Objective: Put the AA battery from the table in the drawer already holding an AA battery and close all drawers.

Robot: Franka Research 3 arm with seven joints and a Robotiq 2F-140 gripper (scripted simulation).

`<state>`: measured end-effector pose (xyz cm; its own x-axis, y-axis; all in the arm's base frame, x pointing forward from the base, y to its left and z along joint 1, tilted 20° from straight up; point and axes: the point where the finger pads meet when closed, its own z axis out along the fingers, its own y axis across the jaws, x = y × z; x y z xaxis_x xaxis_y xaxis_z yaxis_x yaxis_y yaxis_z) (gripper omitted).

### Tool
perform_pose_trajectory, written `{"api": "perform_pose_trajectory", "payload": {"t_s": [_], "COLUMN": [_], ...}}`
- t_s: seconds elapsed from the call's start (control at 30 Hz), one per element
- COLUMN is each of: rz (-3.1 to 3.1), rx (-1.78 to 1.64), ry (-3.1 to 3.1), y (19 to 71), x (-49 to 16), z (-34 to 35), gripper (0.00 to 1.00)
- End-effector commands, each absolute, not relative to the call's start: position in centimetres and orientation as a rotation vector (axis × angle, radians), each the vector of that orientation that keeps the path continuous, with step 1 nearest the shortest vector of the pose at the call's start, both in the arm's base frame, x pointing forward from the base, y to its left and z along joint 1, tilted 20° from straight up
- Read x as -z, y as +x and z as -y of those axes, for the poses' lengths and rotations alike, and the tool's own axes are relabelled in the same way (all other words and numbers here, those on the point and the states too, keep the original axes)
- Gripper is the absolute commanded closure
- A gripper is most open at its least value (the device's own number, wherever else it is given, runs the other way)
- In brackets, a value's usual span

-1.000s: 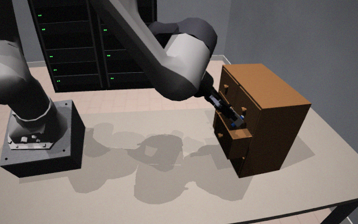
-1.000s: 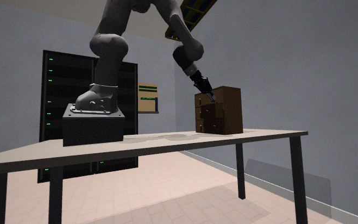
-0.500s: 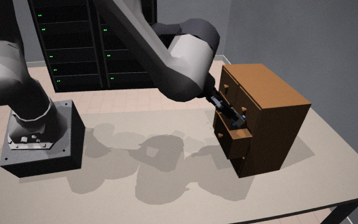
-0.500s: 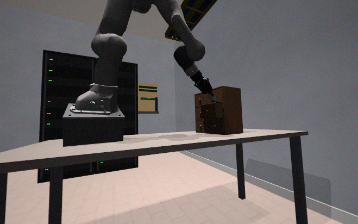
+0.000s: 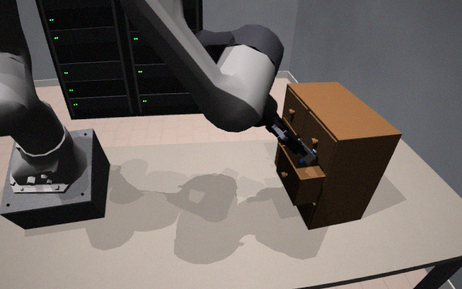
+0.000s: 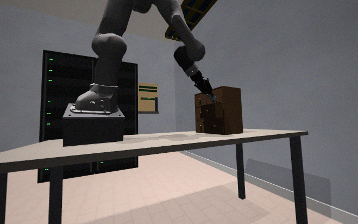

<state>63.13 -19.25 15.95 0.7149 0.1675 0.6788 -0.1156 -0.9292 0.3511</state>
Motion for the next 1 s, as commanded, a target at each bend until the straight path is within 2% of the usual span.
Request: {"api": "perform_pose_trajectory", "payload": {"t_s": [0.0, 0.8, 0.97], "rz": [-0.035, -0.035, -0.035], "rx": [-1.067, -1.067, -1.067], "ry": [2.553, 2.553, 2.553], "y": [63.19, 63.28, 63.28], "x": [-16.1, -16.45, -16.45], "z": [19.21, 19.08, 19.08], "gripper": [0.94, 0.94, 0.87]}}
